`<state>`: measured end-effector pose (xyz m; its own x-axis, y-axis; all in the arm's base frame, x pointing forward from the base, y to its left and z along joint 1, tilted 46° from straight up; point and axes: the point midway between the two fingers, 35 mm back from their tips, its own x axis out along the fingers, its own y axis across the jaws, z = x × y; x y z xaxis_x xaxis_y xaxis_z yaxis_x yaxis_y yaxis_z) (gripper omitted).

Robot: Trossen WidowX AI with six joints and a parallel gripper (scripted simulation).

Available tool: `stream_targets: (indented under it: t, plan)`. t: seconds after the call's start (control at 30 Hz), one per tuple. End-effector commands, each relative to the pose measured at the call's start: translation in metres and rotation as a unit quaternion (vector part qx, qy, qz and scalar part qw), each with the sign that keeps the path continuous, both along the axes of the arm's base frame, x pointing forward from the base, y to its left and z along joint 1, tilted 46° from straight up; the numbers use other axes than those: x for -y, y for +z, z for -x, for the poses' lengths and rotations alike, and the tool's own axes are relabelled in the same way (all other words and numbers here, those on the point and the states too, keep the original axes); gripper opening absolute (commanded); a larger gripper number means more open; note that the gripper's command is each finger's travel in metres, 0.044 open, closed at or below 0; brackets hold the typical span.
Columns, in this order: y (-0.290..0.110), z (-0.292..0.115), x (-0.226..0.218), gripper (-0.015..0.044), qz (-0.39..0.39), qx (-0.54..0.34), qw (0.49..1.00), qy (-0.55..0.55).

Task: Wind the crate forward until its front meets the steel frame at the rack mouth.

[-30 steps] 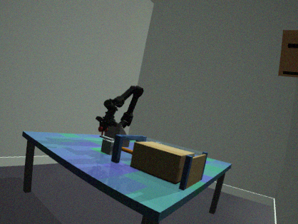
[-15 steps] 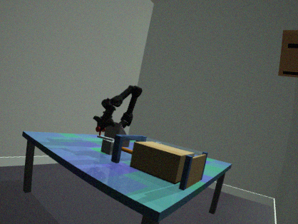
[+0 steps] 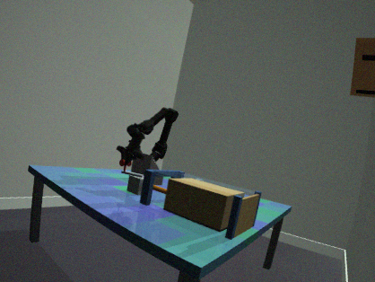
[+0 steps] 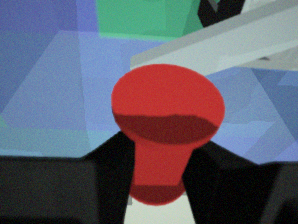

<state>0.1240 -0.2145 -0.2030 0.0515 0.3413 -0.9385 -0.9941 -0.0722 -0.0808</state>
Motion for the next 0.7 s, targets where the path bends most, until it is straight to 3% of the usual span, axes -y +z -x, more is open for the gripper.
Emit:
stream_targets:
  t: [0.0,0.67]
  plan:
    - [-0.008,-0.011,0.007,0.0,0.007,0.01,1.0,0.001]
    - [-0.017,-0.029,0.017,0.0,0.008,0.011,1.0,0.001]
